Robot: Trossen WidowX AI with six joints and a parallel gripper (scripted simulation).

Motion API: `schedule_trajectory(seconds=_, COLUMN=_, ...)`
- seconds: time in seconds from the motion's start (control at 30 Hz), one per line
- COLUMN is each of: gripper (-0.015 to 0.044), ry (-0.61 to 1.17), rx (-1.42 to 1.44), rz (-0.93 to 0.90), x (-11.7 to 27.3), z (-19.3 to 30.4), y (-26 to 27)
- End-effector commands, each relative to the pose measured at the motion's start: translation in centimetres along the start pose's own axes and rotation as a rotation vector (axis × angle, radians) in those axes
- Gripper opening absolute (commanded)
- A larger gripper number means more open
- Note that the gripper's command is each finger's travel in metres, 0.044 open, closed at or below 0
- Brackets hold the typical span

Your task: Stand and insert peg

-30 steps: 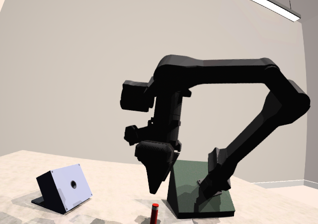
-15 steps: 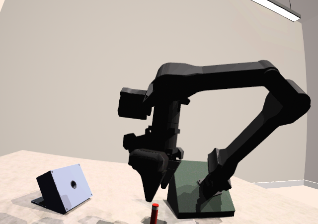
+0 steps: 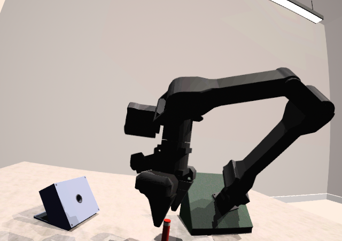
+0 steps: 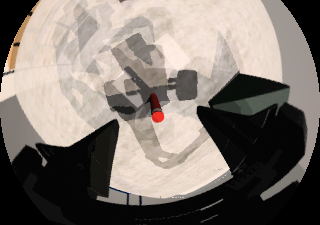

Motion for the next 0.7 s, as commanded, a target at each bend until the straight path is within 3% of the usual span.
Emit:
schedule_trajectory(seconds=0.0, gripper=0.044, ry=0.004, rx=-0.006, rz=-0.001, x=-0.7, z=0.1, y=0.0)
schedule_trajectory(seconds=0.67, gripper=0.044, ry=0.006, rx=-0.005, rz=-0.005, x=-3.9, z=0.2, y=0.0)
Point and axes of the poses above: the point midway between the two fingers, 35 mm back from their tips, its own x axis back along the fingers, its own y axis across the jaws, z = x × y, the point moved 3 cm from there along x, back along the fingers, and after that the axes turned 8 degrees about -x, right-handed, at the moved point
